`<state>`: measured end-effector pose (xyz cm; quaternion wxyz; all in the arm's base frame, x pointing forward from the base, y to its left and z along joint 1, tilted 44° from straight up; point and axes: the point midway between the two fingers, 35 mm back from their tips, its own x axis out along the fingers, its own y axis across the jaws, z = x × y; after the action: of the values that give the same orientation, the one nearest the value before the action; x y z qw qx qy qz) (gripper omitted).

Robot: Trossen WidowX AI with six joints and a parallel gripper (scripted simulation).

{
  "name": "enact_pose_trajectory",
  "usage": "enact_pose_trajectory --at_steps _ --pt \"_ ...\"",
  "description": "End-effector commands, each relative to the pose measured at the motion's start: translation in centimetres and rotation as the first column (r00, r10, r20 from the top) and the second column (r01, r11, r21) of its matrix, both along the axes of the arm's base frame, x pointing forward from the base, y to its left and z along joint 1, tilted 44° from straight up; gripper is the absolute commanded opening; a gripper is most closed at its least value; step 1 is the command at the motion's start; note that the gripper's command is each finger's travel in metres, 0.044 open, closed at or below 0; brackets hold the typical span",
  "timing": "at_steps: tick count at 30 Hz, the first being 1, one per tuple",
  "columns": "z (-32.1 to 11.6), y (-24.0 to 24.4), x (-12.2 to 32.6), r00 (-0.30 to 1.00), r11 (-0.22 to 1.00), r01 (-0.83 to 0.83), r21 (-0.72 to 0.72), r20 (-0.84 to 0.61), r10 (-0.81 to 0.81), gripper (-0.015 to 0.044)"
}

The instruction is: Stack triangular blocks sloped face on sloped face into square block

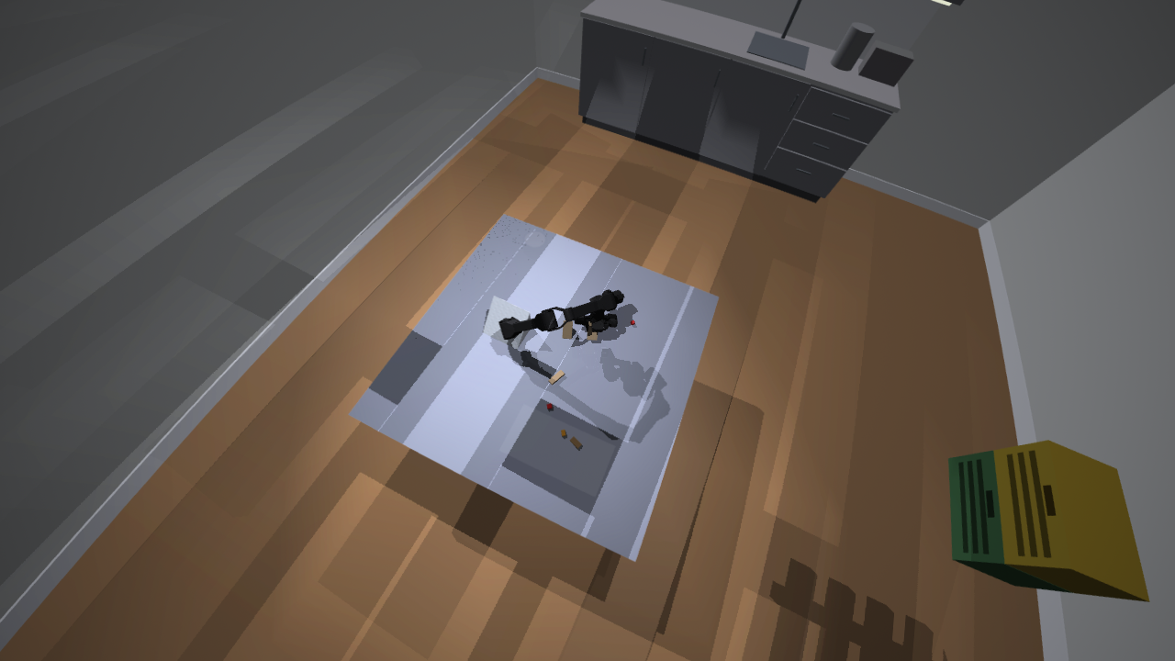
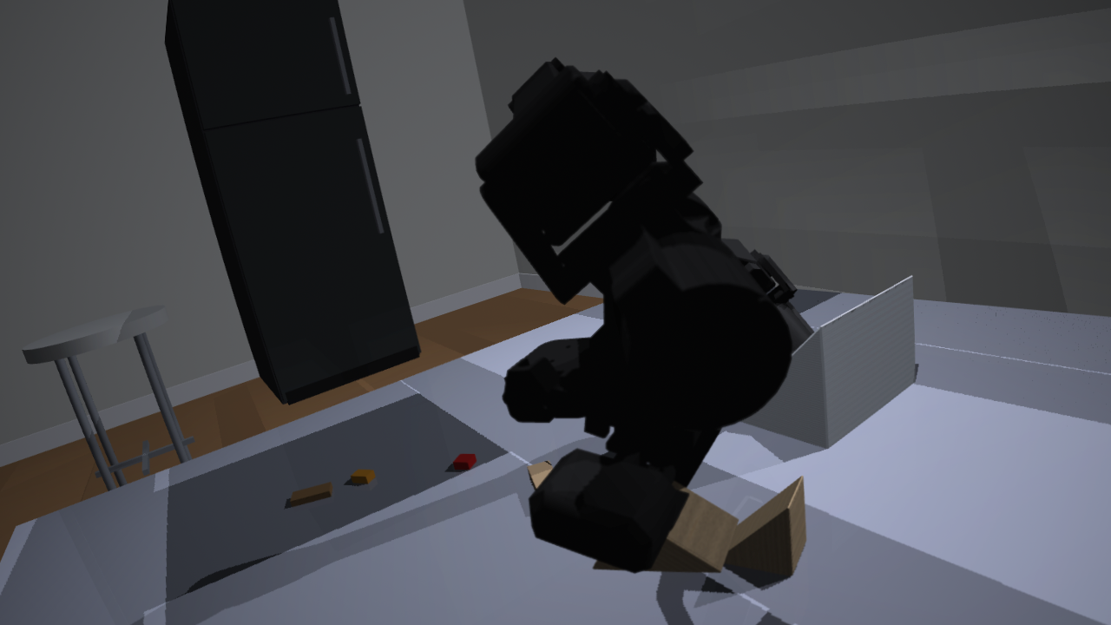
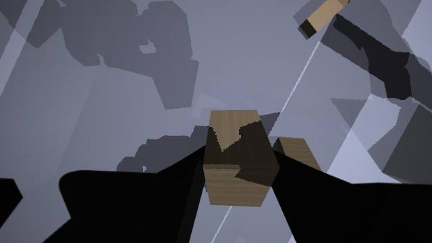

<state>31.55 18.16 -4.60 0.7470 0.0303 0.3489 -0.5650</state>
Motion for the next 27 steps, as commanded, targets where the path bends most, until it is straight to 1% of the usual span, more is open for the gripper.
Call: enact_pose_trajectory --at_steps 1,8,15,21,27 --pt "-0.2 -0.4 -0.2 0.991 0.999 -0.03 0.025 -0.131 0.033 0.0" --pt "-0.5 -1.0 -0.4 0.937 0.992 -0.087 0.089 -0.33 0.112 0.0" --pt "-0.8 -1.4 -0.6 0.841 0.973 -0.14 0.182 -0.496 0.214 0.0" --pt "-1.0 -1.7 -0.7 0.732 0.943 -0.18 0.28 -0.603 0.318 0.0" --pt "-1.1 -2.0 -0.8 0.603 0.896 -0.211 0.39 -0.67 0.433 0.0"
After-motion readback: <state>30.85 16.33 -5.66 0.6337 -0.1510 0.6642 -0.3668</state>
